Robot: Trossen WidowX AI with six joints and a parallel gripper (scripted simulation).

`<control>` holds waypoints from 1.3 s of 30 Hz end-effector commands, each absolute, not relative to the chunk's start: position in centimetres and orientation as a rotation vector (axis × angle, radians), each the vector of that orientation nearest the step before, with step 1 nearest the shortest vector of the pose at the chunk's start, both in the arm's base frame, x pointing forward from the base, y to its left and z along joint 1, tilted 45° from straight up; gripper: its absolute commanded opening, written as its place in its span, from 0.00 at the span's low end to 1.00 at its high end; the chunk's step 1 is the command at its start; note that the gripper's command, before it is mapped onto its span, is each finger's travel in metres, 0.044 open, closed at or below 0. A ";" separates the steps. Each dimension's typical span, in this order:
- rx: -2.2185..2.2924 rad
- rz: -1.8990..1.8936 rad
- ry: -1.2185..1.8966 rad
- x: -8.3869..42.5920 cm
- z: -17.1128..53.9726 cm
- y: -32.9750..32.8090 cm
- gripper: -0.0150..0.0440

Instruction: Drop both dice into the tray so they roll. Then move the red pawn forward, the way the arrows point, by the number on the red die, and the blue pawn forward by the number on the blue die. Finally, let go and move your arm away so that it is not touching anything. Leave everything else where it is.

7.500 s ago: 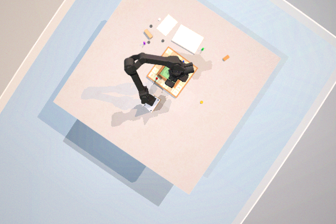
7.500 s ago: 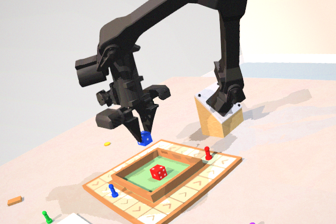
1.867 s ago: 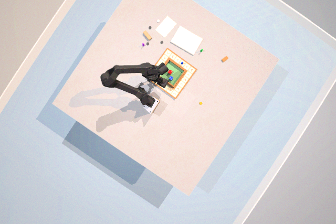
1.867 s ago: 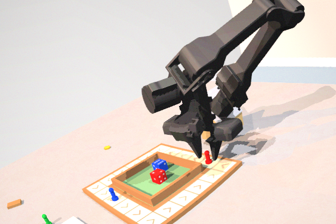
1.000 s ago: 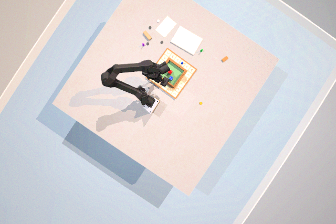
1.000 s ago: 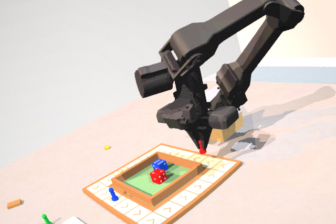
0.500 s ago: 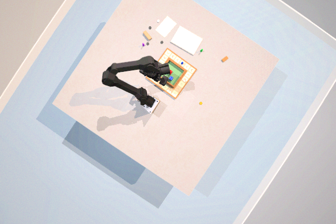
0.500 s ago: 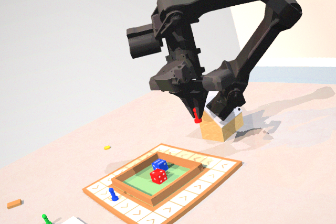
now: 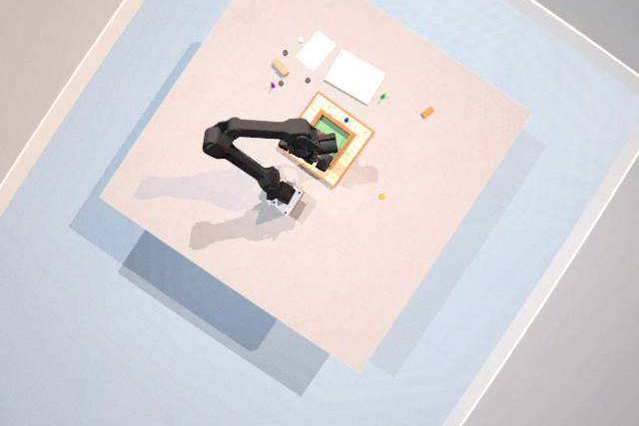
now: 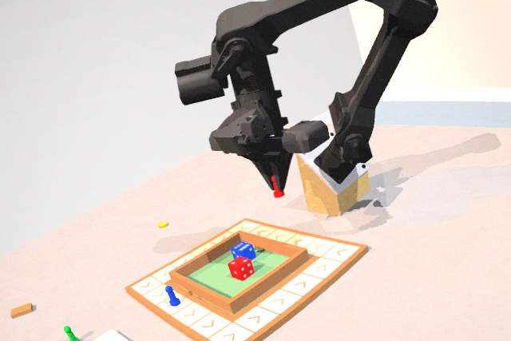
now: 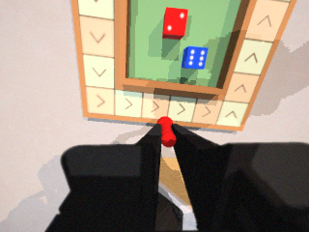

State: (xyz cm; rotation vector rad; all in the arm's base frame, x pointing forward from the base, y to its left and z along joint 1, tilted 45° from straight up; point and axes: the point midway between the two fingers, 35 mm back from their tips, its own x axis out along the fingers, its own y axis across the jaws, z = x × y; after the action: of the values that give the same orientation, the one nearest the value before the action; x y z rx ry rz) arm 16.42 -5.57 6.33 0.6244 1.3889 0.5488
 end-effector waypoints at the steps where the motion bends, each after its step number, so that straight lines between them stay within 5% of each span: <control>1: 0.630 0.554 1.395 16.0 4.0 -5.6 0.25; 37: 0.631 0.555 1.393 15.9 -3.1 -1.8 0.25; 39: 0.618 0.552 1.387 16.0 -2.8 -2.2 0.34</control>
State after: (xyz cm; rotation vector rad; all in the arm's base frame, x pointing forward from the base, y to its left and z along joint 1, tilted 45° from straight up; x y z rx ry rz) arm 16.00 -2.15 -2.81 0.6191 1.3879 0.5521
